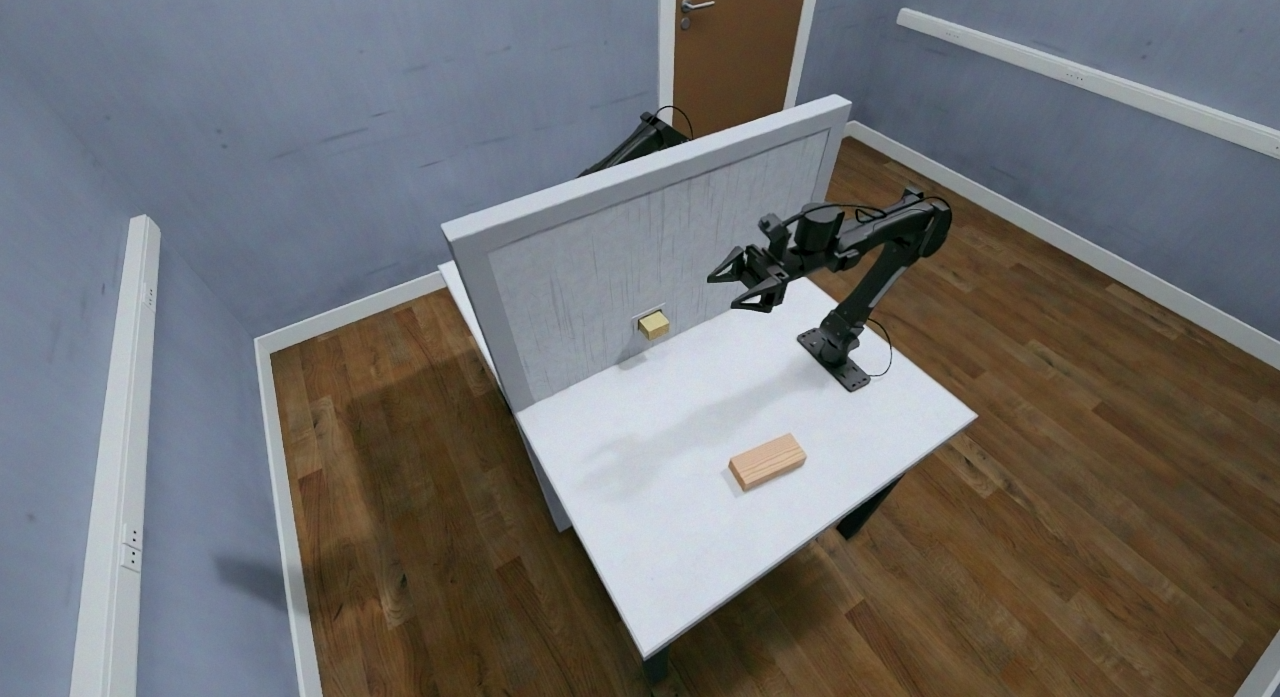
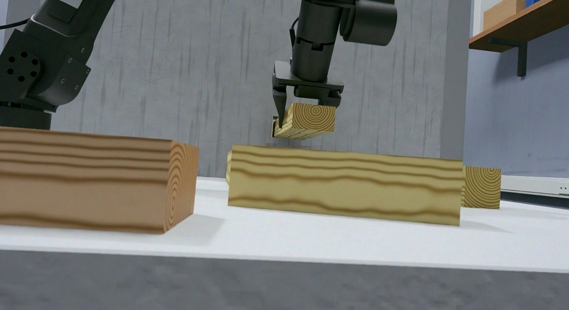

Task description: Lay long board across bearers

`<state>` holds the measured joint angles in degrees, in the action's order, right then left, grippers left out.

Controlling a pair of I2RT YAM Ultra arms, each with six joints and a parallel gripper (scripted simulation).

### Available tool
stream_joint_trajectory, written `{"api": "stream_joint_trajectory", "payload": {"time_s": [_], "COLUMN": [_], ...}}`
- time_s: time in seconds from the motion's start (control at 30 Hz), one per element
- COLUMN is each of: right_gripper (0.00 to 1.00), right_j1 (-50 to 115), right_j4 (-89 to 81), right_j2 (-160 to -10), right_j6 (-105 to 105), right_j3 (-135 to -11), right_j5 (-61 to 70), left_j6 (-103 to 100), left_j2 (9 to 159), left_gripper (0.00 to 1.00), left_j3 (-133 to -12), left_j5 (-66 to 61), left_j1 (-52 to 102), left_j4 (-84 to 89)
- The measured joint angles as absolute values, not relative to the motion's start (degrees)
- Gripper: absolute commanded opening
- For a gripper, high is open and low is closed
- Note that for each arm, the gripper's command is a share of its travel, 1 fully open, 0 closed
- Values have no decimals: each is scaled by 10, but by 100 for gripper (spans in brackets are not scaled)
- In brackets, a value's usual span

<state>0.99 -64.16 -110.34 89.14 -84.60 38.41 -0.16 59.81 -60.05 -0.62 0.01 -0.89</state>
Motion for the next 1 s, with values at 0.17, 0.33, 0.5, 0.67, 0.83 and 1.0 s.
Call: {"api": "stream_joint_trajectory", "payload": {"time_s": [0.17, 0.33, 0.5, 0.67, 0.83, 1.0], "right_gripper": [0, 0, 0, 0, 0, 0], "right_j1": [-4, -10, -20, -37, -45, -52], "right_j4": [-652, -659, -673, -685, -692, -706], "right_j2": [-1105, -1108, -1110, -1113, -1114, -1118], "right_j6": [904, 916, 933, 950, 959, 977], "right_j3": [-850, -854, -859, -865, -869, -875], "right_j5": [382, 381, 380, 380, 380, 380], "left_j6": [-2, -2, -2, -2, -2, -2], "left_j2": [598, 598, 598, 598, 598, 598], "left_gripper": [73, 73, 73, 73, 73, 73], "left_j3": [-601, -601, -601, -601, -601, -601], "left_j5": [-6, -6, -6, -6, -6, -6], "left_j1": [0, 0, 0, 0, 0, 0], "left_j4": [-9, -9, -9, -9, -9, -9]}}
